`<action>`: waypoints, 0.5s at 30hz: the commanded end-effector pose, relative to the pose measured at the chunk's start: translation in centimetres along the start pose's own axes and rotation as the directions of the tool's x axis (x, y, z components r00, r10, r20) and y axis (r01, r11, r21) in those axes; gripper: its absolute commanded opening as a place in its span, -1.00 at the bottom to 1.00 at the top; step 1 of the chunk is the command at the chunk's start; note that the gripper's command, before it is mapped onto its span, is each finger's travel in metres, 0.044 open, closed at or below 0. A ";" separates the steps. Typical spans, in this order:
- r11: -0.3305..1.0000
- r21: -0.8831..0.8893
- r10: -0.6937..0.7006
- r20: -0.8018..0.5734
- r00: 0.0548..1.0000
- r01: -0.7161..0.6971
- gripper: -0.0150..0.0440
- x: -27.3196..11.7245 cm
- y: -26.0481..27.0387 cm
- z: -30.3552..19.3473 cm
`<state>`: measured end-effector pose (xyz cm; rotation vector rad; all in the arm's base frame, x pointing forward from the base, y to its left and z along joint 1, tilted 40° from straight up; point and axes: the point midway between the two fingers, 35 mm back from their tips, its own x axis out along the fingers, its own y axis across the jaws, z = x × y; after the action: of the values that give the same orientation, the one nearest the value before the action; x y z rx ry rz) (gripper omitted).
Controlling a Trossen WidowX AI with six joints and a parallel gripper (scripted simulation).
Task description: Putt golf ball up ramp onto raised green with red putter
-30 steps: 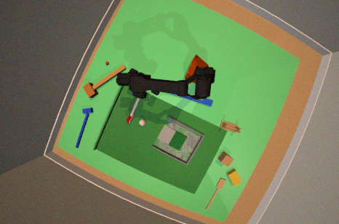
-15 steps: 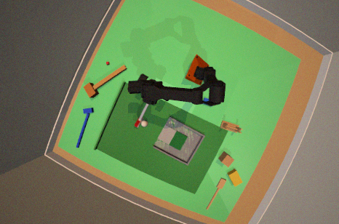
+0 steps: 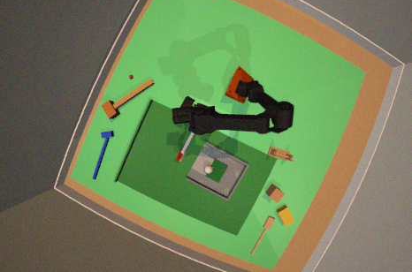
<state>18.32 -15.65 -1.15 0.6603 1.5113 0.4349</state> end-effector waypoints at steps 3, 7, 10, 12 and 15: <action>1.000 -0.009 -0.014 0.014 1.000 0.014 -0.49 -3.0 0.0 0.1; 1.000 -0.009 -0.014 0.013 1.000 0.014 -0.49 -4.6 0.1 0.0; 1.000 -0.001 -0.008 0.010 1.000 0.008 -0.49 -4.0 0.0 0.0; 1.000 -0.001 -0.008 0.010 1.000 0.008 -0.49 -4.0 0.0 0.0; 1.000 -0.001 -0.008 0.010 1.000 0.008 -0.49 -4.0 0.0 0.0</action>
<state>18.14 -18.20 1.95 0.6542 1.5049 0.4276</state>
